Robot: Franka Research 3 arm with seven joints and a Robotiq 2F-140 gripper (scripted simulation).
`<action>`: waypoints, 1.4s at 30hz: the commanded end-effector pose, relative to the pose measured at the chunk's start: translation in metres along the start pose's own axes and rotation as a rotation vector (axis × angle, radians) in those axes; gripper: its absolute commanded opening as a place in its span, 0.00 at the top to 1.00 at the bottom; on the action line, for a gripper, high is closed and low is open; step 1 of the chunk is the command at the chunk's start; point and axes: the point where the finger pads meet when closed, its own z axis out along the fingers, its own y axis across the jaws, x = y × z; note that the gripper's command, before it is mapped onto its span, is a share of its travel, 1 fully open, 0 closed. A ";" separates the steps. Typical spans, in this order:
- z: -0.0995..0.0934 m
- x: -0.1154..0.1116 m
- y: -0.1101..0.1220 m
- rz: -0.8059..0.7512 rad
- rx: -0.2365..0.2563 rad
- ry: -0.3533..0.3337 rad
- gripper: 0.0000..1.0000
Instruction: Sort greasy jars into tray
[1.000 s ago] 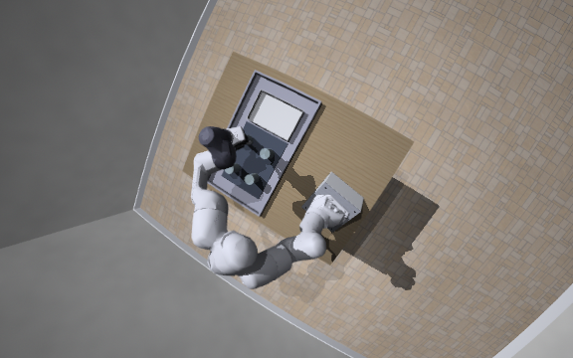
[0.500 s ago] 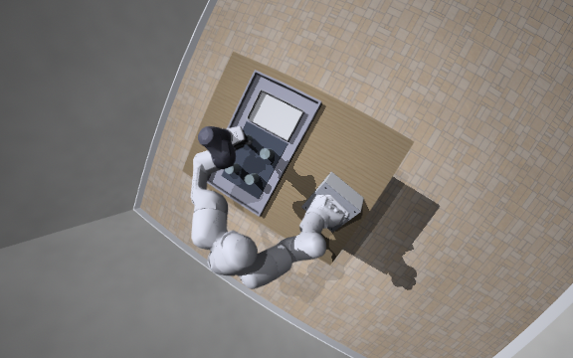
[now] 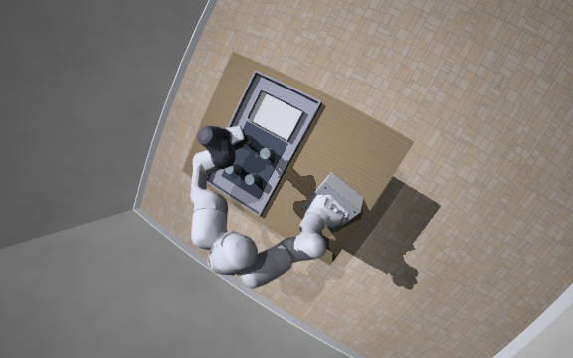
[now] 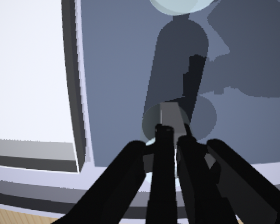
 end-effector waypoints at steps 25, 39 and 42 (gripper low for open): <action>-0.001 -0.002 0.001 0.003 -0.001 0.006 1.00; -0.003 -0.004 0.001 0.003 -0.001 0.006 1.00; -0.003 -0.004 0.001 0.003 -0.001 0.006 1.00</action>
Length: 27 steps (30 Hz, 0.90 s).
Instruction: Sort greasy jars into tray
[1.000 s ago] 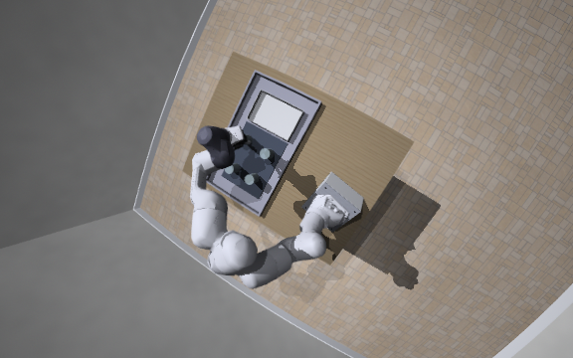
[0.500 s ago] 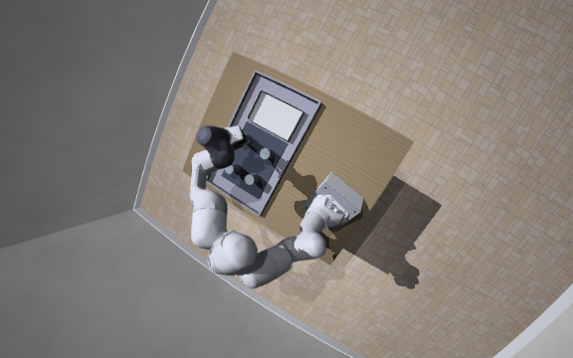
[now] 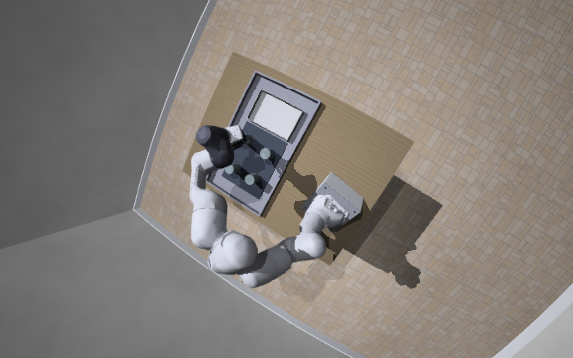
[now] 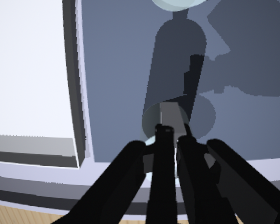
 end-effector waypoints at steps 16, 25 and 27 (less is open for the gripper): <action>0.008 0.027 0.001 0.004 -0.001 0.006 1.00; 0.008 0.027 0.001 0.004 -0.001 0.006 1.00; 0.008 0.027 0.001 0.004 -0.001 0.006 1.00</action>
